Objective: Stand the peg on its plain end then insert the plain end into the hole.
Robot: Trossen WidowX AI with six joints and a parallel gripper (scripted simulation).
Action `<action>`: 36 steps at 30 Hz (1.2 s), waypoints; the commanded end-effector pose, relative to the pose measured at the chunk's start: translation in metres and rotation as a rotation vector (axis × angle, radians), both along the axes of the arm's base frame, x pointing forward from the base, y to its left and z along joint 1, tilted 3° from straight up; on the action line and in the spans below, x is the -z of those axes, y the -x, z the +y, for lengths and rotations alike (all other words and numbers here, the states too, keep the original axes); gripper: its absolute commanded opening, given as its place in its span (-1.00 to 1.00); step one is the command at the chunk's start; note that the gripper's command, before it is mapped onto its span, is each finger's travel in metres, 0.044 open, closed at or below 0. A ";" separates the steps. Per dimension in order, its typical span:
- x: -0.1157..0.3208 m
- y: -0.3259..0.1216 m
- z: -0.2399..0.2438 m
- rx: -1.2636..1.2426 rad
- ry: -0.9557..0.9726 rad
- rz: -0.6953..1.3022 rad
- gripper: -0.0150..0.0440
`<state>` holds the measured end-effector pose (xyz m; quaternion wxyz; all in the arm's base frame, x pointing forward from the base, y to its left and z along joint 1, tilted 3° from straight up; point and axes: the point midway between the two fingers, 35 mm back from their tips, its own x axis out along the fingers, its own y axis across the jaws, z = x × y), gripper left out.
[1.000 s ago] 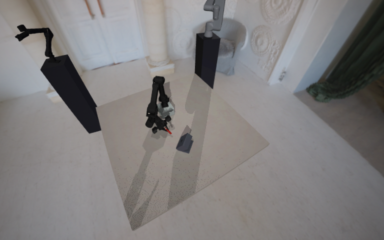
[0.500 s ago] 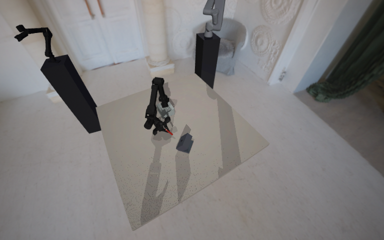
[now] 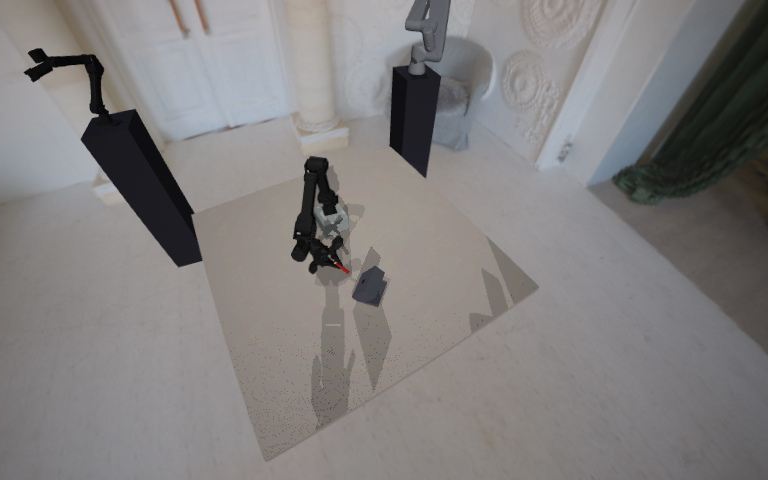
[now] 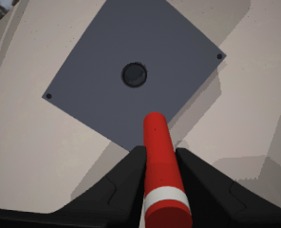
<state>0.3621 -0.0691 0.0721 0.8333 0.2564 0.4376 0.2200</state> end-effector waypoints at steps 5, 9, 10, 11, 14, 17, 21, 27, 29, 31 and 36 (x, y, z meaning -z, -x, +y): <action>0.005 -0.010 0.009 0.014 -0.042 -0.005 -0.49; 0.007 -0.014 0.012 0.019 -0.058 -0.008 -0.49; 0.007 -0.015 0.013 0.021 -0.063 -0.009 -0.49; 0.008 -0.016 0.014 0.022 -0.067 -0.009 -0.49; 0.009 -0.019 0.017 0.025 -0.080 -0.011 -0.49; 0.011 -0.022 0.020 0.028 -0.093 -0.013 -0.49; 0.013 -0.025 0.023 0.031 -0.111 -0.015 -0.49; 0.015 -0.028 0.026 0.023 -0.114 -0.025 -0.49; 0.016 -0.029 0.027 0.019 -0.116 -0.030 -0.49; 0.016 -0.029 0.027 0.019 -0.116 -0.031 -0.49; 0.019 -0.031 0.030 0.019 -0.116 -0.032 -0.49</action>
